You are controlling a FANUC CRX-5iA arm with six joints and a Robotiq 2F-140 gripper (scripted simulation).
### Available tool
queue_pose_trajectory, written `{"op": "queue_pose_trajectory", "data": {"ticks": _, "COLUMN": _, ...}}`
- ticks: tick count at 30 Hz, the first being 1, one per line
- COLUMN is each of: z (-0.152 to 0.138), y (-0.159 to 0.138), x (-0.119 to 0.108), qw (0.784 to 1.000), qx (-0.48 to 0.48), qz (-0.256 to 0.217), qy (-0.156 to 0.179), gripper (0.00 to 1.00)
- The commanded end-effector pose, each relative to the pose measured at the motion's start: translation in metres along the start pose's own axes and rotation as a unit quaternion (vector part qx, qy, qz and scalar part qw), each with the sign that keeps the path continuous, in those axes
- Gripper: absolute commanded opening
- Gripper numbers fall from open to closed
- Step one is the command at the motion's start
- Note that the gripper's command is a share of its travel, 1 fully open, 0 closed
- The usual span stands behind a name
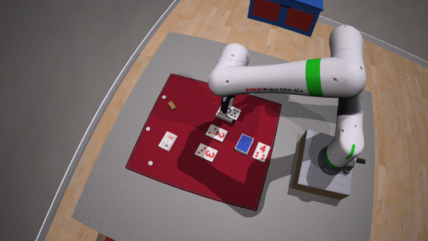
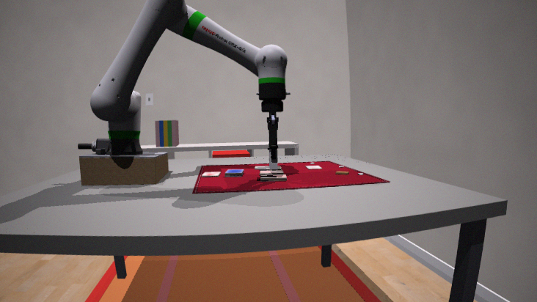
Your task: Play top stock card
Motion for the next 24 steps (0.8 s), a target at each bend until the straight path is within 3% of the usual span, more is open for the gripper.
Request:
{"op": "queue_pose_trajectory", "data": {"ticks": 1, "z": 0.000, "y": 0.000, "x": 0.006, "qw": 1.000, "qx": 0.000, "qz": 0.000, "qy": 0.000, "gripper": 0.41}}
{"op": "queue_pose_trajectory", "data": {"ticks": 24, "z": 0.000, "y": 0.000, "x": 0.023, "qw": 1.000, "qx": 0.000, "qz": 0.000, "qy": 0.000, "gripper": 0.41}}
Point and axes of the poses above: the point where the finger pads meet when closed, its own x axis out along the fingers, its own z axis across the jaws, y = z × x, the point moved 1 cm from there along -x, back along the fingers, and after that the axes turned 5 degrees about -x, right-handed, at the moved point
